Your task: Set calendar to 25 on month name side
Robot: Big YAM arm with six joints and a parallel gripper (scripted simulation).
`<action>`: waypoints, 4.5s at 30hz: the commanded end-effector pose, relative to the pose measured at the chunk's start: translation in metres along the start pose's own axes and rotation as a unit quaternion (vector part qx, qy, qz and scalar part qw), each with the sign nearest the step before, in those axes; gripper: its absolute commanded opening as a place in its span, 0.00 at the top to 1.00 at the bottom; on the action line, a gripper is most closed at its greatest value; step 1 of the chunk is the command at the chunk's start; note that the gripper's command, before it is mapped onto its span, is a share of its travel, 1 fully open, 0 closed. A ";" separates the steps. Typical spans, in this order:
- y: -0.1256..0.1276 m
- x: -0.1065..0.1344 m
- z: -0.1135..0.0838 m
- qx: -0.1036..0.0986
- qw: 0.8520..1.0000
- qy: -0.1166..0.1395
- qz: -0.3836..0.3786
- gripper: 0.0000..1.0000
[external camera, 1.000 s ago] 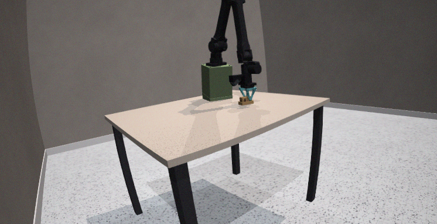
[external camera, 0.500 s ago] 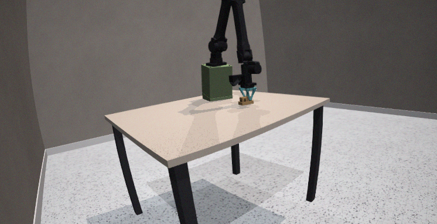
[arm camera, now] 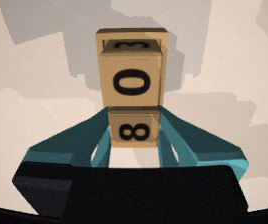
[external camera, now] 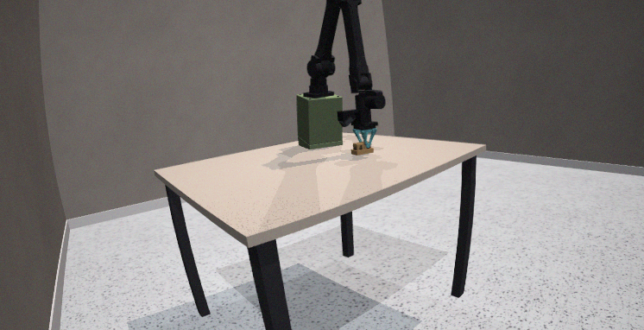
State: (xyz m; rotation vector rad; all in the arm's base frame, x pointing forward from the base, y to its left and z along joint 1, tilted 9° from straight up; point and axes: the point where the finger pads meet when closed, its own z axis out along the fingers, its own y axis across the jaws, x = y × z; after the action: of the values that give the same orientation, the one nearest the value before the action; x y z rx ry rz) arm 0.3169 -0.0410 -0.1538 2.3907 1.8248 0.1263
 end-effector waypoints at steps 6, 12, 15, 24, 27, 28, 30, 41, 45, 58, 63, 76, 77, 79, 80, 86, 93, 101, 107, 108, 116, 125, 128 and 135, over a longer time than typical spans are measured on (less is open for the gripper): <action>0.007 -0.003 0.001 -0.007 1.000 0.000 0.002 0.72; 0.007 -0.003 0.001 -0.007 1.000 0.000 0.002 0.72; 0.007 -0.003 0.001 -0.007 1.000 0.000 0.002 0.72; 0.007 -0.003 0.001 -0.007 1.000 0.000 0.002 0.72; 0.007 -0.003 0.001 -0.007 1.000 0.000 0.002 0.72; 0.007 -0.003 0.001 -0.007 1.000 0.000 0.002 0.72; 0.007 -0.003 0.001 -0.007 1.000 0.000 0.002 0.72; 0.007 -0.003 -0.001 -0.008 1.000 0.000 0.002 0.72; 0.009 -0.003 -0.004 -0.010 1.000 0.000 0.002 0.72; 0.006 -0.003 -0.009 -0.007 1.000 0.000 0.002 0.72; 0.005 -0.003 -0.010 -0.006 1.000 0.000 0.002 0.72; 0.004 -0.002 -0.015 -0.006 1.000 0.000 0.001 0.72; 0.004 -0.002 -0.015 -0.006 1.000 0.000 0.002 0.72; 0.005 -0.002 -0.016 -0.007 1.000 0.000 0.002 0.72; 0.005 -0.002 -0.016 -0.007 1.000 0.000 0.002 0.72; 0.004 -0.002 -0.017 -0.006 1.000 0.000 0.001 0.72; 0.005 -0.001 -0.019 -0.007 1.000 0.000 0.001 0.72; 0.004 -0.001 -0.020 -0.006 1.000 0.000 0.001 0.72; 0.006 -0.001 -0.021 -0.008 1.000 0.000 0.002 0.72; 0.006 -0.001 -0.021 -0.008 1.000 0.000 0.002 0.72; 0.006 -0.001 -0.020 -0.008 1.000 0.000 0.002 0.72; 0.002 0.002 -0.044 -0.005 1.000 0.001 0.001 0.72; 0.006 0.003 -0.063 -0.009 1.000 0.001 0.000 0.72; 0.007 0.003 -0.093 -0.011 1.000 0.001 0.000 0.72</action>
State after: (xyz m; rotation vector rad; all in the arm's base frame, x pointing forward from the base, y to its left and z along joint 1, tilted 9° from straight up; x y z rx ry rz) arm 0.3116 -0.0384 -0.0750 2.3781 1.8145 0.1519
